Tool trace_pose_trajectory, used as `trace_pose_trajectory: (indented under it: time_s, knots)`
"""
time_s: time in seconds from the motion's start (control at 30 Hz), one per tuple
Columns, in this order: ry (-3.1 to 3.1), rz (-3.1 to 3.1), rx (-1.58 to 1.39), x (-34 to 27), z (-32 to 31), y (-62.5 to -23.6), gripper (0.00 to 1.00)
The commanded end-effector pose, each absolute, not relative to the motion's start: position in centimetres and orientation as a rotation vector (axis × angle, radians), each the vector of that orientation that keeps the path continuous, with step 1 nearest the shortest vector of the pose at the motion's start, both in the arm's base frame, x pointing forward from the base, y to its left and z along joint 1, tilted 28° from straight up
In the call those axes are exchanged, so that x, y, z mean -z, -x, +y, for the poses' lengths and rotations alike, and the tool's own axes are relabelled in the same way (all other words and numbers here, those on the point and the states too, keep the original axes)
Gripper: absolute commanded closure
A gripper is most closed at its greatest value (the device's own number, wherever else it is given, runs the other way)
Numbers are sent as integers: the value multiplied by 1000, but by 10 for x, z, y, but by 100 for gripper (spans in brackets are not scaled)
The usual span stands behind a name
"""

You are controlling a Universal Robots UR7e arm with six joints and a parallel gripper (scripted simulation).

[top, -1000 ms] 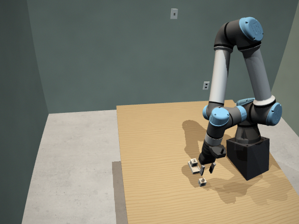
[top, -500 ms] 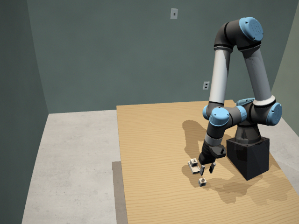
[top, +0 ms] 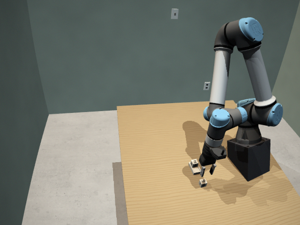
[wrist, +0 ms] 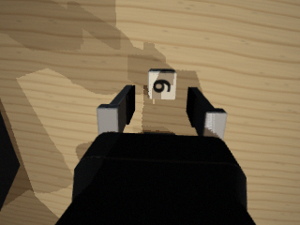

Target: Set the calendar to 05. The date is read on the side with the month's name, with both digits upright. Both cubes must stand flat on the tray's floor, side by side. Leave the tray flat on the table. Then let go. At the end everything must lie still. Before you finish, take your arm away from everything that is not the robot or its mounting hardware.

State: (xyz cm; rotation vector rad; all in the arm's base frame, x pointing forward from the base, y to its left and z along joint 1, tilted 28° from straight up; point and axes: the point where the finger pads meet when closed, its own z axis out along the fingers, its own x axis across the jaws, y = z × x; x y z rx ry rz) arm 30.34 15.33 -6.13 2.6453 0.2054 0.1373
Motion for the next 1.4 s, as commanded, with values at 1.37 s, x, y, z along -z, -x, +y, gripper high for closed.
trace_pose_trajectory:
  time_s: [1.37]
  knots:
    - [-2646, 205, -138, 103, 131, -310, 10]
